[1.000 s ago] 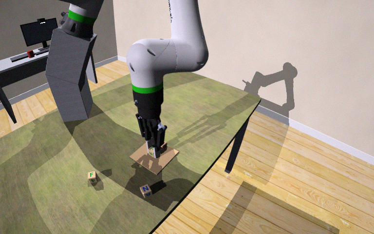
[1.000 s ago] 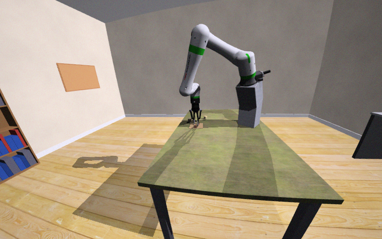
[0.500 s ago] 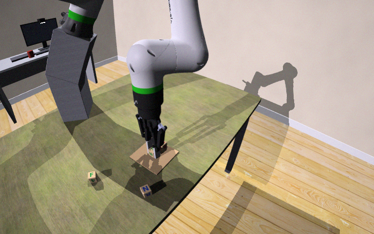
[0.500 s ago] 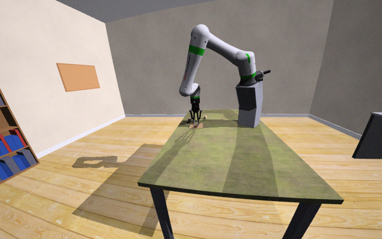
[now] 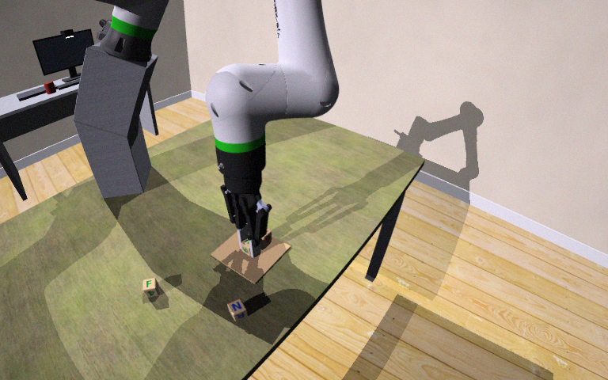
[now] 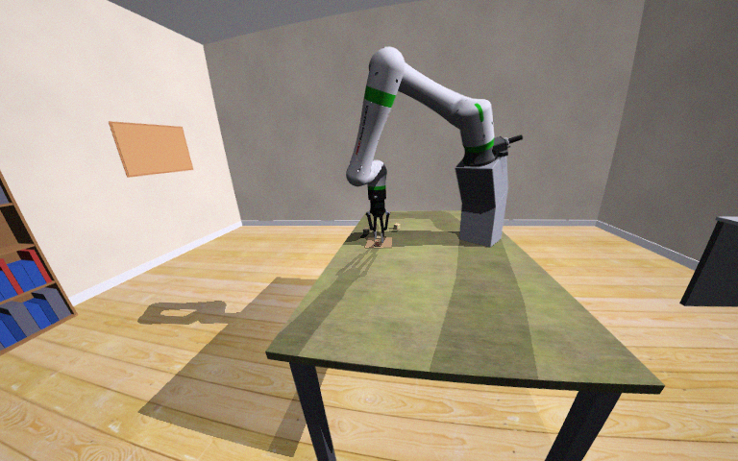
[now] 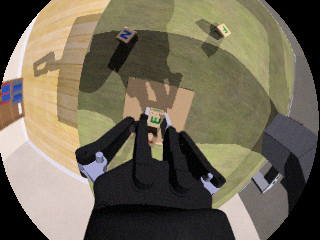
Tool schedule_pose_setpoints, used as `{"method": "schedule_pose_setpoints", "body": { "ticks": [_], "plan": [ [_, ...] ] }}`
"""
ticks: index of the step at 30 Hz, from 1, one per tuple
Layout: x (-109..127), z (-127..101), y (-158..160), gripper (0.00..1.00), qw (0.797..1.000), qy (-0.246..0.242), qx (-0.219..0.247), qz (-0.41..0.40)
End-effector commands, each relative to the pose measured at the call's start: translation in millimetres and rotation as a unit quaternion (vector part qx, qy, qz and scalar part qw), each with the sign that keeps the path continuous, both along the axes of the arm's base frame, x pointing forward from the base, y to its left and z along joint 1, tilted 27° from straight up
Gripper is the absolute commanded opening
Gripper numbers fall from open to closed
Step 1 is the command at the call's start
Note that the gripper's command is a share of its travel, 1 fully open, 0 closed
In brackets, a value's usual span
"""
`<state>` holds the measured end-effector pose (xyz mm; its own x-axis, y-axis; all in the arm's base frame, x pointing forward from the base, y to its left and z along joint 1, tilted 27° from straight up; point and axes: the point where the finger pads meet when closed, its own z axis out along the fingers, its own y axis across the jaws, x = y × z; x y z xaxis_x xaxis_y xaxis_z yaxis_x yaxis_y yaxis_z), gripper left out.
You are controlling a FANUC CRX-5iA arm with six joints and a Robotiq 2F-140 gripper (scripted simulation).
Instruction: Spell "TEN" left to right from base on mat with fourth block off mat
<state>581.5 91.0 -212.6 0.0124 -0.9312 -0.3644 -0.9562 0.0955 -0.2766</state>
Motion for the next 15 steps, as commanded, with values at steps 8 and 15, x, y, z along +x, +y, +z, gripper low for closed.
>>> {"method": "schedule_pose_setpoints", "body": {
  "ticks": [8,15],
  "plan": [
    [0.1,0.1,-0.2,0.16,1.000,0.000,0.000,0.000],
    [0.1,0.1,-0.2,0.18,1.000,0.000,0.000,0.000]
  ]
}}
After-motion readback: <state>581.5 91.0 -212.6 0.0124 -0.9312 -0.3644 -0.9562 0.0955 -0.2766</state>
